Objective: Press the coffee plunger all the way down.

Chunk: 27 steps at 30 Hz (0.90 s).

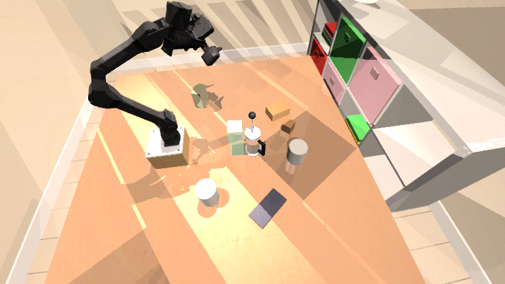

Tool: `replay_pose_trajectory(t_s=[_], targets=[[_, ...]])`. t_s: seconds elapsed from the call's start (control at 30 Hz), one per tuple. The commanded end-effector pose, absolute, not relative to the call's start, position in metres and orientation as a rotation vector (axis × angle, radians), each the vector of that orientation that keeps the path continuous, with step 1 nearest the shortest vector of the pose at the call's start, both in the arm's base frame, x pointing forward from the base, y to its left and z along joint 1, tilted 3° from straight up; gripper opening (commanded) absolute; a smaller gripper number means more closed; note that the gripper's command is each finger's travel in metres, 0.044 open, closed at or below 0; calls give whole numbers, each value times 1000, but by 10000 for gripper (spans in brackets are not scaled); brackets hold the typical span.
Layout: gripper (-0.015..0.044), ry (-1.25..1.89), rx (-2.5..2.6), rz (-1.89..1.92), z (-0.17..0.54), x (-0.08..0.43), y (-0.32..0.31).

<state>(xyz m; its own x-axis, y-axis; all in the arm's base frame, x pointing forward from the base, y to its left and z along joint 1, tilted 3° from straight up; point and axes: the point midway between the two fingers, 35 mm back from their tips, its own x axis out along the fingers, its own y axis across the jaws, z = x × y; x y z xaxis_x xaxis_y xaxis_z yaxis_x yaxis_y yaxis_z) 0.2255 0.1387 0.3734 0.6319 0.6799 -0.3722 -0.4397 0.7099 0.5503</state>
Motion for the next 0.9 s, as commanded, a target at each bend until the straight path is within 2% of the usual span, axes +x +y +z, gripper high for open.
replay_pose_trajectory(t_s=[0.0, 0.2, 0.37, 0.87], targets=[[440, 535, 348, 475, 344, 257, 99], [440, 490, 194, 156, 290, 289, 19], [440, 501, 91, -75, 250, 292, -43], [440, 503, 87, -99, 188, 293, -46]])
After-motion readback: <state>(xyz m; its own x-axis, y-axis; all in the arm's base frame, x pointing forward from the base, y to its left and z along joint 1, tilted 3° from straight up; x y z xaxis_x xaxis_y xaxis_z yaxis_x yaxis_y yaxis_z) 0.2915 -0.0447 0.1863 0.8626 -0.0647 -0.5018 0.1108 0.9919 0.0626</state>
